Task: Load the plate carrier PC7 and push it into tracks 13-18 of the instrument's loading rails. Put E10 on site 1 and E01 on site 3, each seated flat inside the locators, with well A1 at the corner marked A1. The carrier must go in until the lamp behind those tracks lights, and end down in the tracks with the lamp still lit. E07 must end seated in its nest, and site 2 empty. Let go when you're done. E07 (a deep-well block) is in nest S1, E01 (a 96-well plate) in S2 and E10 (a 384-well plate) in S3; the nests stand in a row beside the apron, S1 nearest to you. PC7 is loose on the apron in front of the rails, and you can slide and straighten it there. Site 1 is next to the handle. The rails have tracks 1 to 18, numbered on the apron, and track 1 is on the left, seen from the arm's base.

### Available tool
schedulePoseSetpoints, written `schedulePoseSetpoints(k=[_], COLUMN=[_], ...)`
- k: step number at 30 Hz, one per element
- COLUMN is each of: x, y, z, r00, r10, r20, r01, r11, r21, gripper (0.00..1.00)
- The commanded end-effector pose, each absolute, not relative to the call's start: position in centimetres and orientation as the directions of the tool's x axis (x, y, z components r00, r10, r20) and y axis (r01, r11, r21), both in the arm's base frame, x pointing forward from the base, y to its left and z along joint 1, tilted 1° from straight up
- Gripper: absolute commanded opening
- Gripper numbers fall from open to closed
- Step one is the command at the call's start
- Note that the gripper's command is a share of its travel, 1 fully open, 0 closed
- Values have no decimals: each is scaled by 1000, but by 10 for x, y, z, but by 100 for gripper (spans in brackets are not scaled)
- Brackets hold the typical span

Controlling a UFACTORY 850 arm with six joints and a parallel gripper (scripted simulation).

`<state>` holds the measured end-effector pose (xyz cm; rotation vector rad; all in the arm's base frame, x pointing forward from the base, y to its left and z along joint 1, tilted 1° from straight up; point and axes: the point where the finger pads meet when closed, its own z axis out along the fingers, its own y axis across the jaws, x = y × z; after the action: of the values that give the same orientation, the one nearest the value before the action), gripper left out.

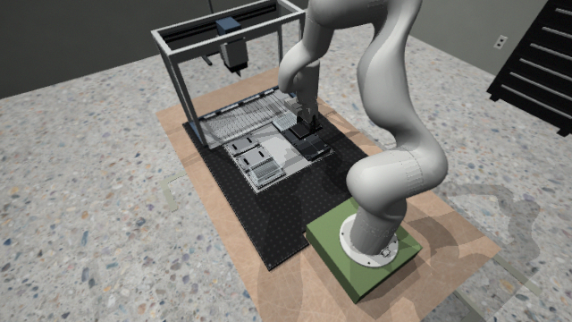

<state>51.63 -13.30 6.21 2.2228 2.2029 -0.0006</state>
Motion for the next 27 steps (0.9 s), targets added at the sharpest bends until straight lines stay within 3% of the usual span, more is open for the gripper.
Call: schedulePoseSetpoints(k=[1,27], x=[505,498], y=[-148,-157], z=[63,61], r00=[9,9], r10=[1000,1000], r20=[-8,-8], r01=[1000,1000], r11=[-9,-9], r21=[11,11], gripper=[0,0])
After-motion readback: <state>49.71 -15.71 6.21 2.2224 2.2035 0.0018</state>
